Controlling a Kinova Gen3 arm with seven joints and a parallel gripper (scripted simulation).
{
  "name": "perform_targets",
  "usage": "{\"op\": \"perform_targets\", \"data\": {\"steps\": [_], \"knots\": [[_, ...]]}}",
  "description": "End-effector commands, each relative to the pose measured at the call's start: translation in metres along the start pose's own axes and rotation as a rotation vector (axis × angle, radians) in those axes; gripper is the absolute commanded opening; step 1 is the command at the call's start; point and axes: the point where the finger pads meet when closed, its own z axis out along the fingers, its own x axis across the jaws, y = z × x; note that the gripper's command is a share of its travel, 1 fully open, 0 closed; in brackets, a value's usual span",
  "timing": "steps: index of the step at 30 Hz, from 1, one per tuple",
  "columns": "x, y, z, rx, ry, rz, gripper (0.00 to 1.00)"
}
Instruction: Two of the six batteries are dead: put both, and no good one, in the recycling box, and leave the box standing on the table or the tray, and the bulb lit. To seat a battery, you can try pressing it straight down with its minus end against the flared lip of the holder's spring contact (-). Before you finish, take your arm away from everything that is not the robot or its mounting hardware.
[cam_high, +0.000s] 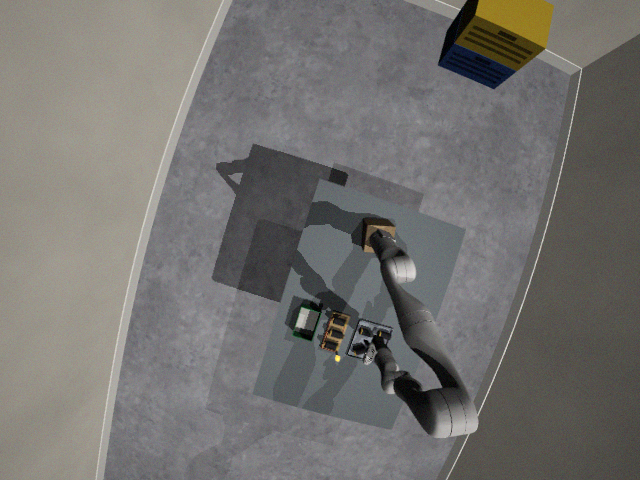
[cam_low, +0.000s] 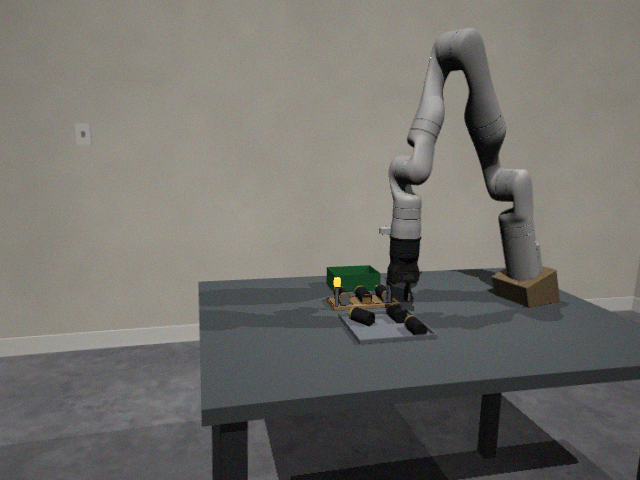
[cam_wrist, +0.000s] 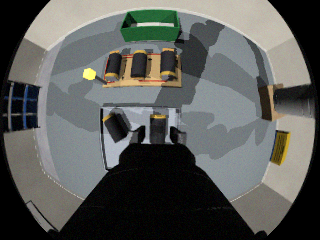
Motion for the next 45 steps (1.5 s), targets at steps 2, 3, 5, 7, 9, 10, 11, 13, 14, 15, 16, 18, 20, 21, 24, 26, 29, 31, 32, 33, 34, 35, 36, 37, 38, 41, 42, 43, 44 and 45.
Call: {"op": "perform_targets", "data": {"steps": [2,3,5,7,9,10,11,13,14,15,16,18,20,21,24,26,29,31,32,33,34,35,36,37,38,41,42,43,44,45], "knots": [[-0.001,0.0,-0.001,-0.001,-0.002,0.0,0.9],[-0.001,0.0,-0.001,-0.001,-0.002,0.0,0.9],[-0.001,0.0,-0.001,-0.001,-0.002,0.0,0.9],[-0.001,0.0,-0.001,-0.001,-0.002,0.0,0.9],[-0.001,0.0,-0.001,-0.001,-0.002,0.0,0.9],[-0.001,0.0,-0.001,-0.001,-0.002,0.0,0.9],[-0.001,0.0,0.0,-0.001,-0.002,0.0,0.9],[-0.001,0.0,0.002,-0.001,-0.002,0.0,0.9],[-0.001,0.0,0.004,-0.001,-0.002,0.0,0.9],[-0.001,0.0,0.008,-0.001,-0.002,0.0,0.9],[-0.001,0.0,0.008,-0.001,-0.002,0.0,0.9],[-0.001,0.0,0.012,-0.001,-0.002,0.0,0.9],[-0.001,0.0,0.021,-0.001,-0.002,0.0,0.9],[-0.001,0.0,0.026,-0.001,-0.002,0.0,0.9],[-0.001,0.0,0.034,-0.001,-0.002,0.0,0.9],[-0.001,0.0,0.034,-0.001,-0.002,0.0,0.9],[-0.001,0.0,0.035,-0.001,-0.002,0.0,0.9],[-0.001,0.0,0.036,-0.001,-0.002,0.0,0.9],[-0.001,0.0,0.037,-0.001,-0.002,0.0,0.9],[-0.001,0.0,0.037,-0.001,-0.002,0.0,0.9],[-0.001,0.0,0.037,-0.001,-0.002,0.0,0.9],[-0.001,0.0,0.039,-0.001,-0.002,0.0,0.9],[-0.001,0.0,0.04,-0.001,-0.002,0.0,0.9],[-0.001,0.0,0.042,-0.001,-0.002,0.0,0.9],[-0.001,0.0,0.043,-0.001,-0.002,0.0,0.9],[-0.001,0.0,0.044,-0.001,-0.002,0.0,0.9],[-0.001,0.0,0.044,-0.001,-0.002,0.0,0.9],[-0.001,0.0,0.044,-0.001,-0.002,0.0,0.9],[-0.001,0.0,0.044,-0.001,-0.002,0.0,0.9],[-0.001,0.0,0.044,-0.001,-0.002,0.0,0.9]]}}
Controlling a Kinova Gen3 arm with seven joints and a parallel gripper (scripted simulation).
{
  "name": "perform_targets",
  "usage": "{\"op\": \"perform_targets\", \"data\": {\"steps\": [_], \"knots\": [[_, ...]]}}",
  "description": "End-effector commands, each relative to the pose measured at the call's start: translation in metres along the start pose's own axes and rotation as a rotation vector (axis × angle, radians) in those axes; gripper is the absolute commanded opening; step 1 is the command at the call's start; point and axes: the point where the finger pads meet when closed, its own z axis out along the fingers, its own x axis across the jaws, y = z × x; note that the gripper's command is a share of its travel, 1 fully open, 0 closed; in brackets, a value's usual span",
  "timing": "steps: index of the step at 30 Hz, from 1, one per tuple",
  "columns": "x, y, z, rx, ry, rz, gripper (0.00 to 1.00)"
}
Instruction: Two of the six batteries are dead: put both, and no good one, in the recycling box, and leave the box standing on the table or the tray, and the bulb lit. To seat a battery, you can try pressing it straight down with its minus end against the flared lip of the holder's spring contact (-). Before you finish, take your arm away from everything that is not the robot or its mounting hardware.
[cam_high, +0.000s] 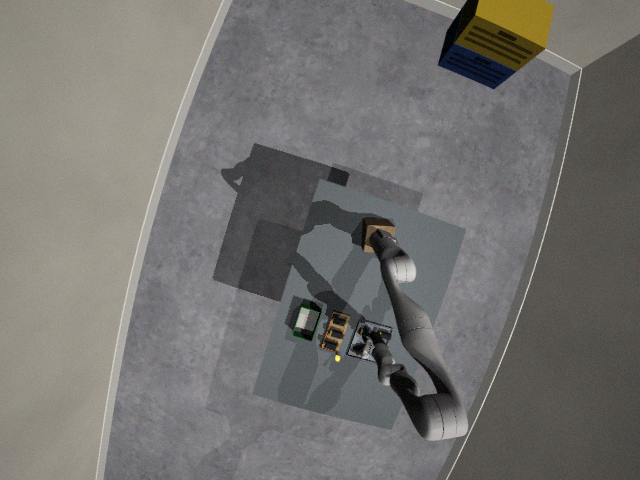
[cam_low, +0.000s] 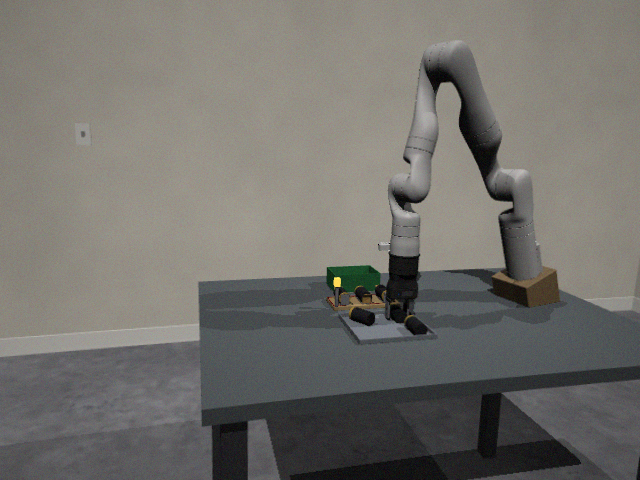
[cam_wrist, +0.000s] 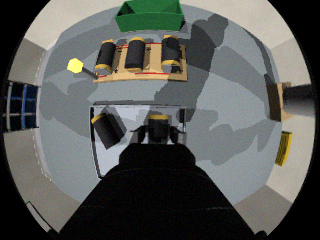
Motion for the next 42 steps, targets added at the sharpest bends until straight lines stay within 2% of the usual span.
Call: {"op": "perform_targets", "data": {"steps": [1,2,3,34,40,42], "knots": [[0.0,0.0,0.0,0.0,0.0,0.0,0.9],[0.0,0.0,0.0,0.0,0.0,0.0,0.9],[0.0,0.0,0.0,0.0,0.0,0.0,0.57],[0.0,0.0,0.0,0.0,0.0,0.0,0.57],[0.0,0.0,-0.007,0.0,0.0,0.0,0.57],[0.0,0.0,-0.015,0.0,0.0,0.0,0.57]]}}
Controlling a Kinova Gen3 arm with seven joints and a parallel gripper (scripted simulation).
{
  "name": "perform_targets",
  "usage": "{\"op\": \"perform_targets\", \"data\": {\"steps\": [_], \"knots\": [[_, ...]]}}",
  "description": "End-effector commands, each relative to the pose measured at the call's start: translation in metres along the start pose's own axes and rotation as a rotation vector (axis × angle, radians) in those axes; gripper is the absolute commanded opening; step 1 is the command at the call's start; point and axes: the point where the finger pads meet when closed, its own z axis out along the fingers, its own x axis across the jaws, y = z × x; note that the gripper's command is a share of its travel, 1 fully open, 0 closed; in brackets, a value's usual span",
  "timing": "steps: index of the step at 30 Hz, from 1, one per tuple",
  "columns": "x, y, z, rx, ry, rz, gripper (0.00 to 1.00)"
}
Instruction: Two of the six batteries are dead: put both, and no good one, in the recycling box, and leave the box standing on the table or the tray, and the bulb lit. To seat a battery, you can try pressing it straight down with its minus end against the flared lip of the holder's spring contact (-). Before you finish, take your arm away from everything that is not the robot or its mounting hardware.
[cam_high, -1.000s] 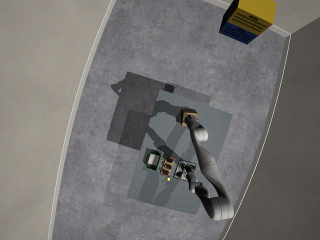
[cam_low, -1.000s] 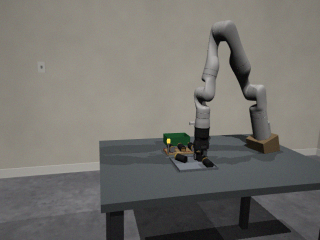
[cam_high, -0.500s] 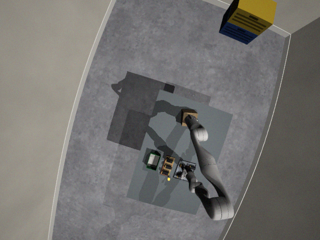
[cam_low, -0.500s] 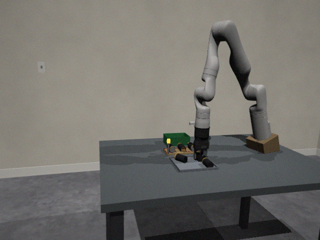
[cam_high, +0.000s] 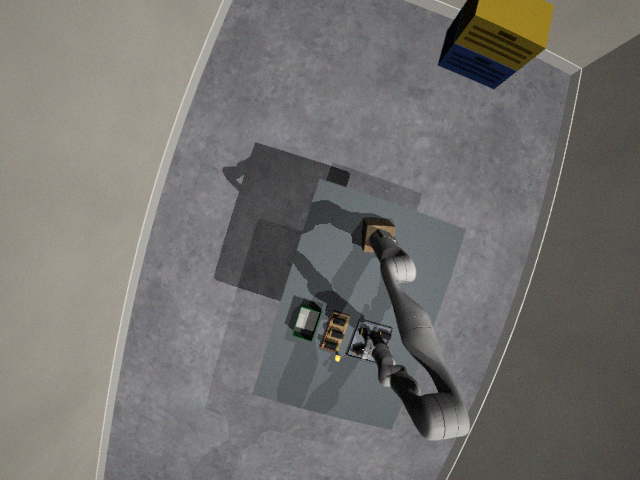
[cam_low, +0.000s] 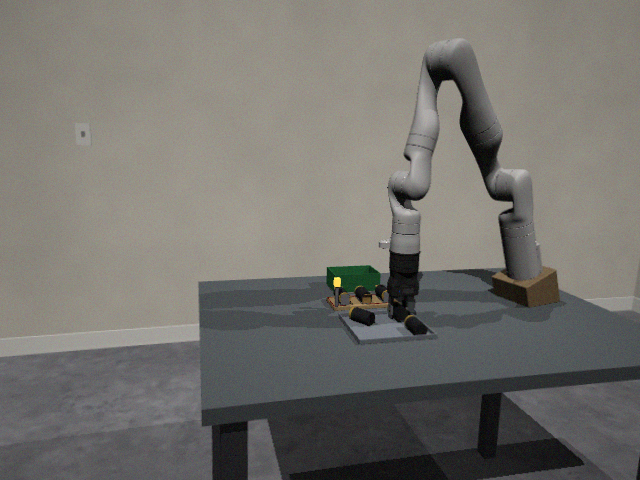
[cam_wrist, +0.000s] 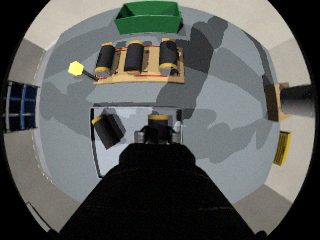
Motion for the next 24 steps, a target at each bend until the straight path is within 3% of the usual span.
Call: {"op": "perform_targets", "data": {"steps": [1,7,18,24], "knots": [[-0.003,0.002,-0.014,-0.005,-0.01,-0.001,0.57],[-0.003,0.002,-0.036,-0.005,-0.01,-0.001,0.57],[-0.003,0.002,-0.039,-0.005,-0.01,-0.001,0.57],[-0.003,0.002,-0.055,-0.005,-0.01,-0.001,0.57]]}}
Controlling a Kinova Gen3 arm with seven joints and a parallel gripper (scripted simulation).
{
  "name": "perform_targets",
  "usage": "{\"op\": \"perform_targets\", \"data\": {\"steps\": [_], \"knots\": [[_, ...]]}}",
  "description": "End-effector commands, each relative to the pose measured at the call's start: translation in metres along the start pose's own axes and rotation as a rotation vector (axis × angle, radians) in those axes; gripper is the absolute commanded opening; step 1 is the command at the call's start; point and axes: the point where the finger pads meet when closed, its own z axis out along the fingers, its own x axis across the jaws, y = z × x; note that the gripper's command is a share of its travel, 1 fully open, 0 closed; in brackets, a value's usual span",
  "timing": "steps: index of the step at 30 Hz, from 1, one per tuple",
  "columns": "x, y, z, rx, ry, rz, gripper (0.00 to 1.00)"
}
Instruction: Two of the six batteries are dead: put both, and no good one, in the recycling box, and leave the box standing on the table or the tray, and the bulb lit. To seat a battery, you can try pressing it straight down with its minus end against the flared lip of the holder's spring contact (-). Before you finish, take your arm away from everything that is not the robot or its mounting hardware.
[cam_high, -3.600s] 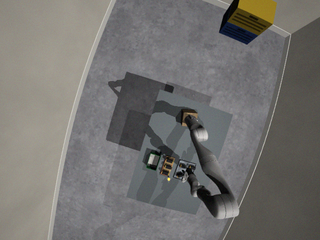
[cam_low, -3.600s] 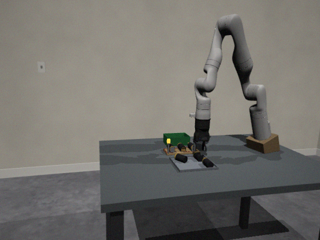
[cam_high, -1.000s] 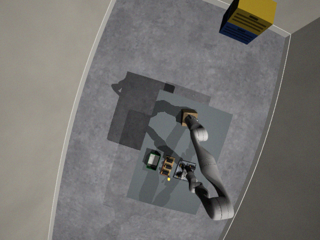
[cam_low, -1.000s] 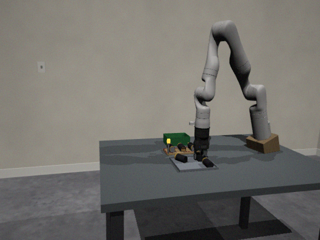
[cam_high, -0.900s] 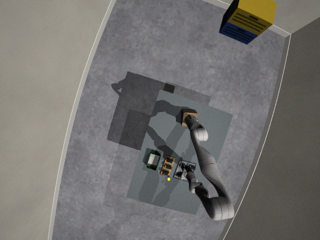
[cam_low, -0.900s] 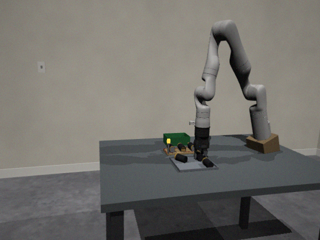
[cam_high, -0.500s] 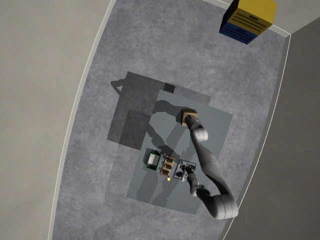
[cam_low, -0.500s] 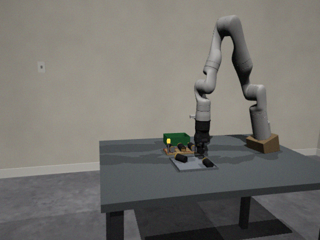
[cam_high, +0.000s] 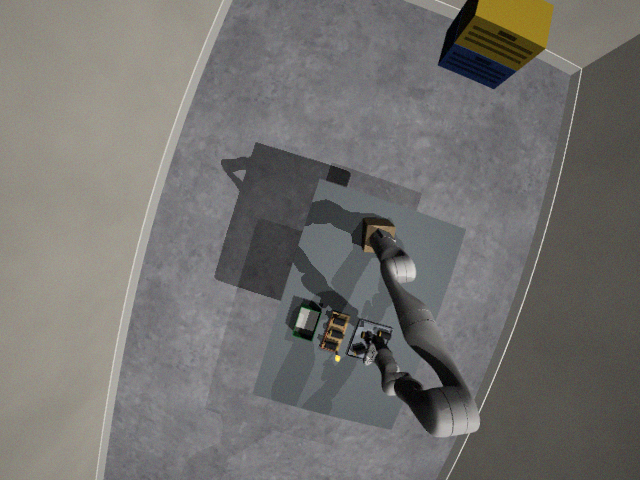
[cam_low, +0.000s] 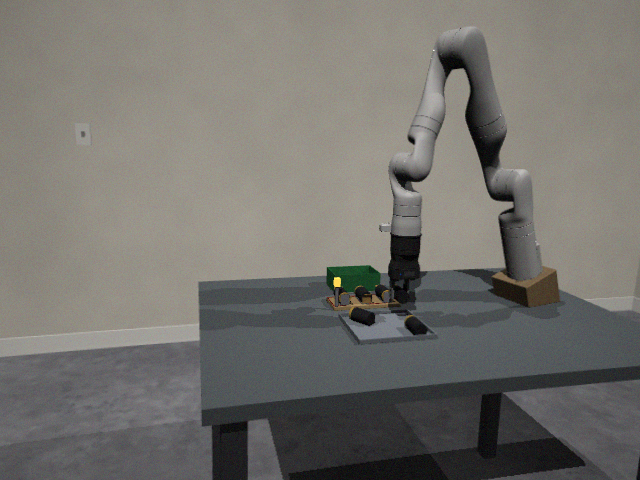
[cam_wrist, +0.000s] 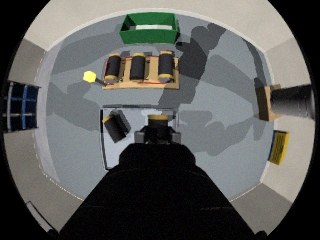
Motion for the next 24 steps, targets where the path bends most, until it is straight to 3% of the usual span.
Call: {"op": "perform_targets", "data": {"steps": [1,6,8,15,24], "knots": [[-0.004,0.002,-0.015,-0.007,-0.014,-0.001,0.57],[-0.004,0.002,-0.043,-0.007,-0.014,-0.001,0.57],[-0.004,0.002,-0.043,-0.007,-0.014,-0.001,0.57],[-0.003,0.002,-0.073,-0.007,-0.014,-0.001,0.57],[-0.003,0.002,-0.079,-0.007,-0.014,-0.001,0.57]]}}
